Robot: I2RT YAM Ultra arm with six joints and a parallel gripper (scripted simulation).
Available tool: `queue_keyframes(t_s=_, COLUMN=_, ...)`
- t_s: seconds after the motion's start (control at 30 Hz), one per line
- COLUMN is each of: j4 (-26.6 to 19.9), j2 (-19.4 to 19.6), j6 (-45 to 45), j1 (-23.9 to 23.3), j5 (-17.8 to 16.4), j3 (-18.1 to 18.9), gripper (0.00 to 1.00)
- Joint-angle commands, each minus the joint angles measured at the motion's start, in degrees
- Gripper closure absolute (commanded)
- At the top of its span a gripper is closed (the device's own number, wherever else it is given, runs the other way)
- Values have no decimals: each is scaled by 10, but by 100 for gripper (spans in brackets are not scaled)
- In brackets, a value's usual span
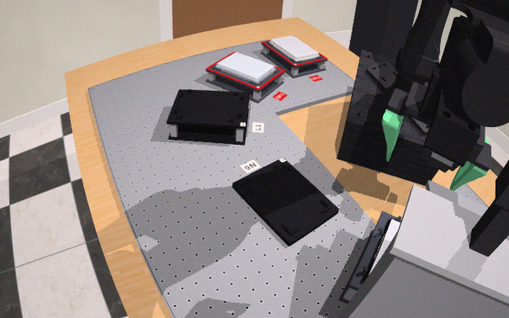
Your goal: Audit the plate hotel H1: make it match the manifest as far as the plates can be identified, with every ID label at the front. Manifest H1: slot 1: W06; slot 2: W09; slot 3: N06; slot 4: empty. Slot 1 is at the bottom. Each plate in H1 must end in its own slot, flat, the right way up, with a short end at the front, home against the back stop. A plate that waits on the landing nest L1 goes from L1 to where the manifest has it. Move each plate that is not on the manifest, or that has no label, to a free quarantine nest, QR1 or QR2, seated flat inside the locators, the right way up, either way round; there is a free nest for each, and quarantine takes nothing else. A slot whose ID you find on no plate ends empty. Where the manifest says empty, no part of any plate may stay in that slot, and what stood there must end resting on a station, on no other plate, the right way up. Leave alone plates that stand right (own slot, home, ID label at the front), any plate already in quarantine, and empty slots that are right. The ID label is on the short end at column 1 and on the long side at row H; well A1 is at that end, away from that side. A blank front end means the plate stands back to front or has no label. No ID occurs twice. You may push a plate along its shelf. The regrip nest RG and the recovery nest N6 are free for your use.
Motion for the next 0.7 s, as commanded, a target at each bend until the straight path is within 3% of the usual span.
queue_keyframes(t_s=0.0, j4=1, j2=-20, j6=-34, j1=-25, j5=-11, j3=-12, gripper=0)
queue_keyframes(t_s=0.07, j4=2, j2=-21, j6=-49, j1=-39, j5=-14, j3=-8, gripper=0)
queue_keyframes(t_s=0.3, j4=85, j2=-93, j6=-94, j1=-89, j5=-24, j3=-98, gripper=0)
queue_keyframes(t_s=0.37, j4=85, j2=-93, j6=-94, j1=-89, j5=-24, j3=-98, gripper=0)
queue_keyframes(t_s=0.67, j4=181, j2=-178, j6=-161, j1=-168, j5=-59, j3=-196, gripper=0)
